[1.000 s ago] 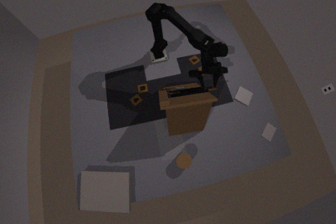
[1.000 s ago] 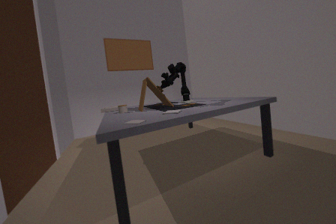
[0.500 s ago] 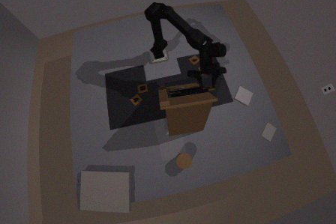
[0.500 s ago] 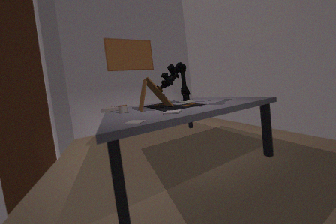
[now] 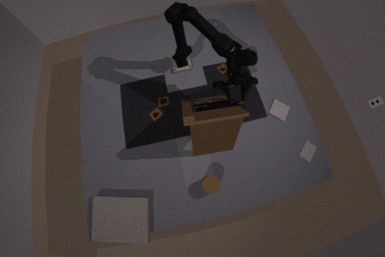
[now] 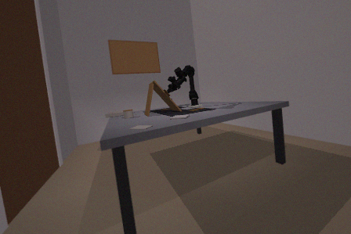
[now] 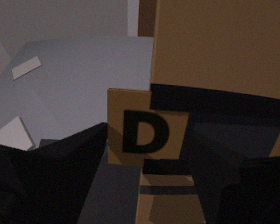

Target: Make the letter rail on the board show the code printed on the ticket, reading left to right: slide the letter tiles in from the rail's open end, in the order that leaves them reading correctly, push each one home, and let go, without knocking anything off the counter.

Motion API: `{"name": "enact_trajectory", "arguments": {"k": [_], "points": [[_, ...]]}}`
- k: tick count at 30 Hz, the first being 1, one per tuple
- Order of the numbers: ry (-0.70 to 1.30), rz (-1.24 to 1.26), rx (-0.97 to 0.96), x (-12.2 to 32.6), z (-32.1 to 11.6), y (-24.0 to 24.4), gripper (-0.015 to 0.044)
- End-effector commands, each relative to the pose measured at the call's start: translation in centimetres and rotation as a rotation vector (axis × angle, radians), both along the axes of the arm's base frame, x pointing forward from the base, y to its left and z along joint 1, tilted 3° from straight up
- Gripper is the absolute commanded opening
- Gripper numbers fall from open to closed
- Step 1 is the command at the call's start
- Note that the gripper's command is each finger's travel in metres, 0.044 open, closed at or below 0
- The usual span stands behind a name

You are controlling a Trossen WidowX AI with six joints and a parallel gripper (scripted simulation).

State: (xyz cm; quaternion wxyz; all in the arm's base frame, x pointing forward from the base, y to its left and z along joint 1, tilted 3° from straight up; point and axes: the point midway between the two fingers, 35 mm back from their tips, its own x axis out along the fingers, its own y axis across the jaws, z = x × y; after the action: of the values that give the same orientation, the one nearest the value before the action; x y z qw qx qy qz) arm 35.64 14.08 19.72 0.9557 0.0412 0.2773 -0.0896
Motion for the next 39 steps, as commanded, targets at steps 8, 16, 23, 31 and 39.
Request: {"name": "enact_trajectory", "arguments": {"k": [8,16,23,31,39], "points": [[0.003,0.005,-0.002,-0.2,-0.2,-0.6,0.0],[0.003,0.005,-0.002,-0.3,-0.2,-0.9,0.0],[0.003,0.005,-0.003,-0.3,-0.2,-1.3,0.0],[0.003,0.005,-0.003,-0.4,-0.2,-1.7,0.0],[0.003,0.005,-0.003,-0.4,-0.2,-1.9,0.0]]}}
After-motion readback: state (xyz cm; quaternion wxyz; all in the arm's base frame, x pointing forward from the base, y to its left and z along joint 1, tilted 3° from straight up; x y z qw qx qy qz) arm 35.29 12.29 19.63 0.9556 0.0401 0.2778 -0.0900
